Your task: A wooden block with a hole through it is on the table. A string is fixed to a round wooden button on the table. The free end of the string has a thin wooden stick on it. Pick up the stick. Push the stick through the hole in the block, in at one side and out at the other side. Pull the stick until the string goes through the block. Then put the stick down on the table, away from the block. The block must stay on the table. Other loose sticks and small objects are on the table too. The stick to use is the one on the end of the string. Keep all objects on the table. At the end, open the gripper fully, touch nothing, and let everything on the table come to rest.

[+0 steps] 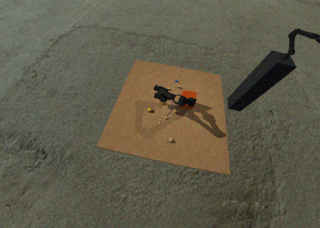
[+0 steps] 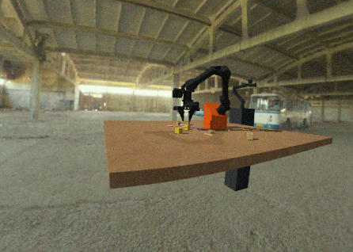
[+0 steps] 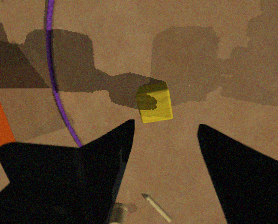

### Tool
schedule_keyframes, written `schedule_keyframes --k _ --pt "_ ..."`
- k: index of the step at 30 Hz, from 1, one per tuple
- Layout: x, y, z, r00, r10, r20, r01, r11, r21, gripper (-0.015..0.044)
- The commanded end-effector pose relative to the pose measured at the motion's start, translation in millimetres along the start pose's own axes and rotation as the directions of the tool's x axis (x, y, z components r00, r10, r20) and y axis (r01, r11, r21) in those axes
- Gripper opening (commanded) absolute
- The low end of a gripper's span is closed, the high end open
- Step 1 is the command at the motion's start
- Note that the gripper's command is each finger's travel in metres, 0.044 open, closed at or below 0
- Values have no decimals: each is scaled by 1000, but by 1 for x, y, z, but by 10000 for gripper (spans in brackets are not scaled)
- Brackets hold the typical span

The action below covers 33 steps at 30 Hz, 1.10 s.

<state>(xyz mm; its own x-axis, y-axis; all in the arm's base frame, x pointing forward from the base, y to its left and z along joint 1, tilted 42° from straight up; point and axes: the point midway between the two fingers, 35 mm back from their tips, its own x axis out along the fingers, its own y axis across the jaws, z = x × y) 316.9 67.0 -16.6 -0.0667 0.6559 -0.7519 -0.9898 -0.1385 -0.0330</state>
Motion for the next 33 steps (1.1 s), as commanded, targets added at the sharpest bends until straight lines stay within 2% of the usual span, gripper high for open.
schedule_keyframes --k 1,9,10,26,33 --pt "0 0 0 1000 0 0 0 1000 0 219" --pt "0 0 0 1000 0 0 0 1000 0 9" --pt "0 0 0 1000 0 0 0 1000 0 0" --pt "0 0 0 1000 0 0 0 1000 0 0" --pt "0 0 0 1000 0 0 0 1000 0 184"
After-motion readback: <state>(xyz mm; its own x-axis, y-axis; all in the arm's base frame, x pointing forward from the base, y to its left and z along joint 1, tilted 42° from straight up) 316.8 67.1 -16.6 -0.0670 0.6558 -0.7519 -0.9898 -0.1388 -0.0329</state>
